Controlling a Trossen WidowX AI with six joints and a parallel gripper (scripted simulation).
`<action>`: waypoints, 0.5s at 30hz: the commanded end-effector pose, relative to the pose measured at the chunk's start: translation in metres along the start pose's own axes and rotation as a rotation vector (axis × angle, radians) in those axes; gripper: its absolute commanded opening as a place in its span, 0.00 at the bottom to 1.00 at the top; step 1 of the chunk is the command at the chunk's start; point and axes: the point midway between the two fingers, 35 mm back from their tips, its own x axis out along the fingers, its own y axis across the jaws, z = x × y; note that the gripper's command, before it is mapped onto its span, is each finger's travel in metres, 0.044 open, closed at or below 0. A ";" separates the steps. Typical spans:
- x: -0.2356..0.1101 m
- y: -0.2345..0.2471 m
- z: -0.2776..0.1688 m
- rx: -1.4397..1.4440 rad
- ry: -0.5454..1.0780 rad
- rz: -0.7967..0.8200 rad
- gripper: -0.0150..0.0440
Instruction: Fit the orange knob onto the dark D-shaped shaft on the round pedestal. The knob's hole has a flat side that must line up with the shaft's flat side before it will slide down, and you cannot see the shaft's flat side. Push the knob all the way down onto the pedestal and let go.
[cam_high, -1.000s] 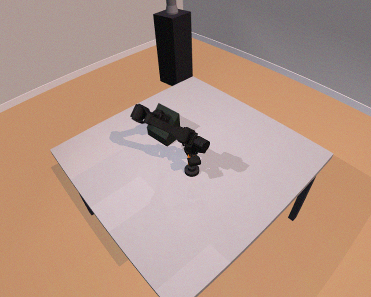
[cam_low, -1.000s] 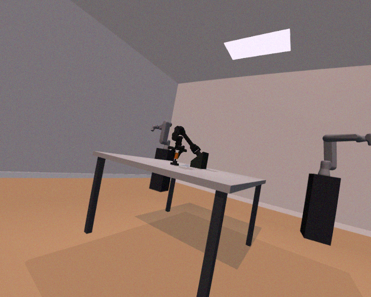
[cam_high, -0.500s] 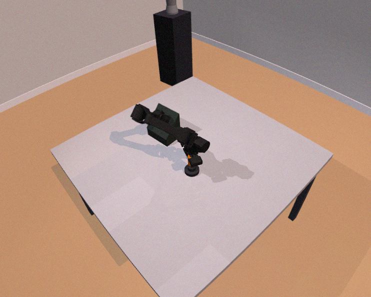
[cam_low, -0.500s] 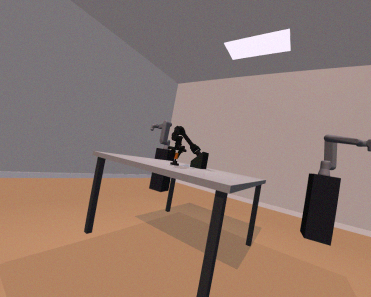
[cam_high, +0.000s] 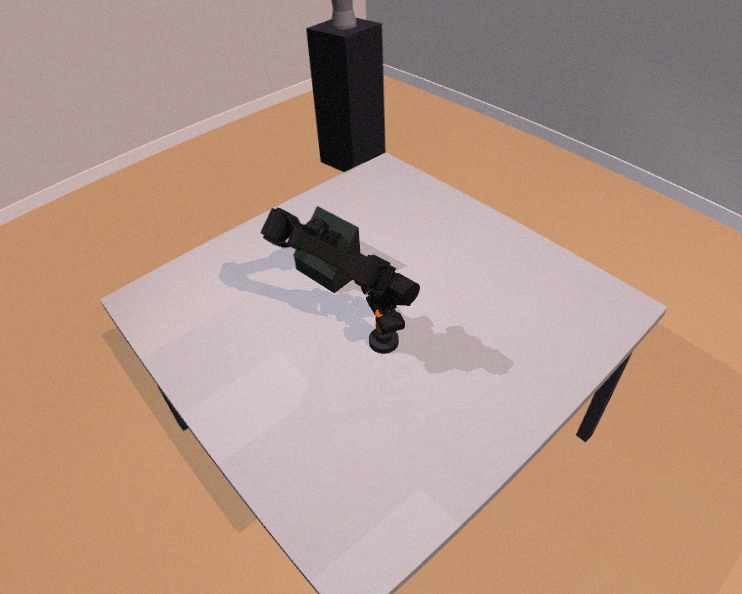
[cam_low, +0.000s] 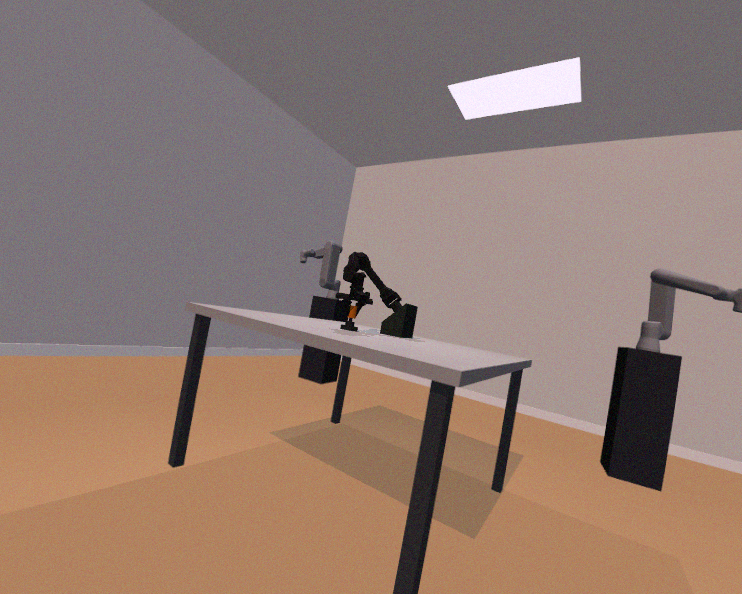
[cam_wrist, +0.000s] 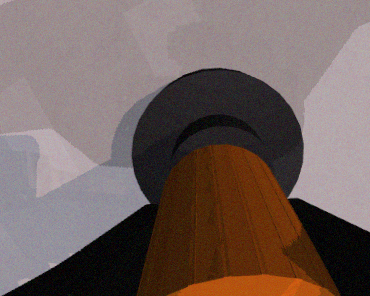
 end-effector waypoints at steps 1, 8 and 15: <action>-0.003 0.000 0.001 -0.003 0.000 -0.001 0.25; -0.005 -0.001 0.001 -0.127 0.000 -0.001 0.25; -0.004 -0.004 0.002 -0.212 0.000 -0.001 0.25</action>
